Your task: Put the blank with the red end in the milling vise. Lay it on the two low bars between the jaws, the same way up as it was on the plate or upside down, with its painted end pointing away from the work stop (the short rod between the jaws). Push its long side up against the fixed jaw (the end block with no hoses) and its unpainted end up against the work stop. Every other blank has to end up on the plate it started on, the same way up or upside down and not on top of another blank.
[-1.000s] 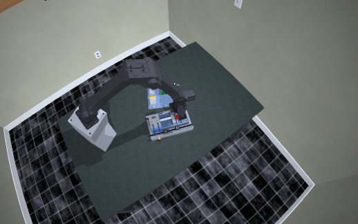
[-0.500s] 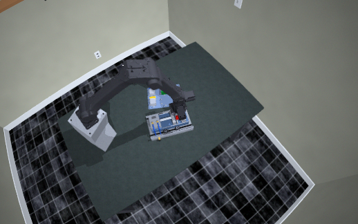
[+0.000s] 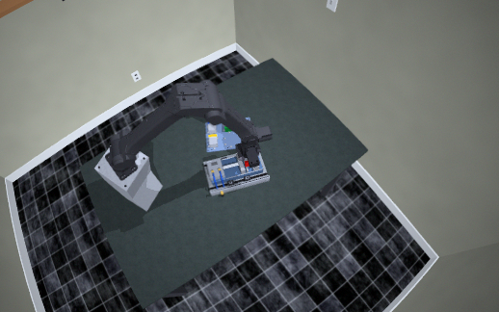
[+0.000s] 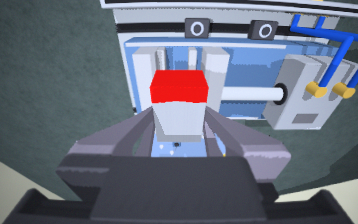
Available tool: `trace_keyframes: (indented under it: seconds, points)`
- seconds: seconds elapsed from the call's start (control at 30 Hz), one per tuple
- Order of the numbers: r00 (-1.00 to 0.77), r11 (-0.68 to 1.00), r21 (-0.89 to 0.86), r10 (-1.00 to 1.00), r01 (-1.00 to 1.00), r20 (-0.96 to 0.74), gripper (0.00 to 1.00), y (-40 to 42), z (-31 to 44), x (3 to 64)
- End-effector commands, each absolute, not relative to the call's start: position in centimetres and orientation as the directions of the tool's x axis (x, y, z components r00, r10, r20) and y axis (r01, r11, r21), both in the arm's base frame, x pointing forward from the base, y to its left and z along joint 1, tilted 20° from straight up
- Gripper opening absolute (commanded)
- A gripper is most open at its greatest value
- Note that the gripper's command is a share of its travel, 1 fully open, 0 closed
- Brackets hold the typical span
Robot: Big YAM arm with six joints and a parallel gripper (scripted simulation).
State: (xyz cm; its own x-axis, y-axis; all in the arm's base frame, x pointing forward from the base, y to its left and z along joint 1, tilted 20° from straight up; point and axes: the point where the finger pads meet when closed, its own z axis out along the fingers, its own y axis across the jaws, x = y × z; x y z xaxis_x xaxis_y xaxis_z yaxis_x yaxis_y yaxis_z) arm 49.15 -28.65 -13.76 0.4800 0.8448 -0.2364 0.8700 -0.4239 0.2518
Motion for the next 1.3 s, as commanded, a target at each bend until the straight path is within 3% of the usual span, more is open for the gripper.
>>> trace_keyframes:
  seconds: [0.0,1.27]
  points:
    - [0.48,-0.414,0.28,0.845,0.866,-0.234,0.0,-29.28,-12.96,50.37]
    - [0.48,-0.412,0.286,0.845,0.865,-0.234,0.0,-29.46,-13.15,50.75]
